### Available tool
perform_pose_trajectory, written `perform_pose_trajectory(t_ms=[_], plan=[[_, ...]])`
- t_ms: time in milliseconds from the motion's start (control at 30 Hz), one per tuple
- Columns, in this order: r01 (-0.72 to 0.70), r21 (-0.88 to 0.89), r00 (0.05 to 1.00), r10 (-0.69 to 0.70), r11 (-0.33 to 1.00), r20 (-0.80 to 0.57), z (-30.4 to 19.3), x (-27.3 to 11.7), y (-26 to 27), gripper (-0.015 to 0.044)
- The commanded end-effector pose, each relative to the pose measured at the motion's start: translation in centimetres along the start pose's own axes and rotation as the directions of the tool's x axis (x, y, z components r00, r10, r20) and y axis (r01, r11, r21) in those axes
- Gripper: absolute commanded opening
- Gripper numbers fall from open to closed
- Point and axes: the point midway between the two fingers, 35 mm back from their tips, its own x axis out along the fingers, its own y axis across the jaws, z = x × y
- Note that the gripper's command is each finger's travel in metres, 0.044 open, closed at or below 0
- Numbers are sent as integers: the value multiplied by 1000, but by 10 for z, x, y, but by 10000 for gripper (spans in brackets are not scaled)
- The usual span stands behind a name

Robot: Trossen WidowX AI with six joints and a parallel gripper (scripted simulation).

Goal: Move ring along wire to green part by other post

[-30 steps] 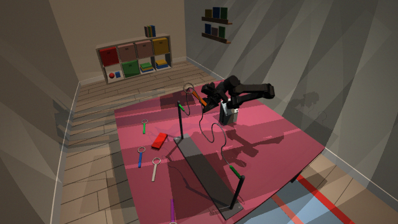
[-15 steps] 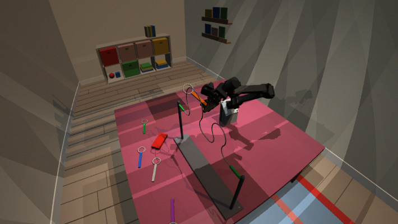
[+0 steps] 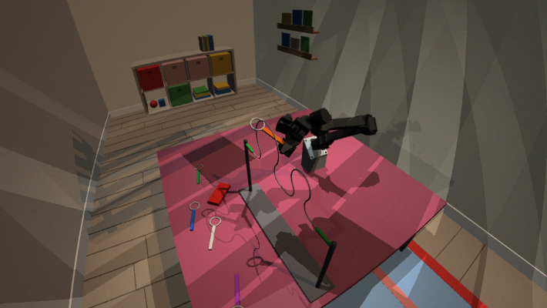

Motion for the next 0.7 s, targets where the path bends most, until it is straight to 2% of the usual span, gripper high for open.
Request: perform_pose_trajectory(t_ms=[0, 667], plan=[[-27, 51, 1000, 26, 998, 10, 1, 0, 1, -150], [-149, 262, 989, 139, 953, 56, 2, 1, 9, -150]])
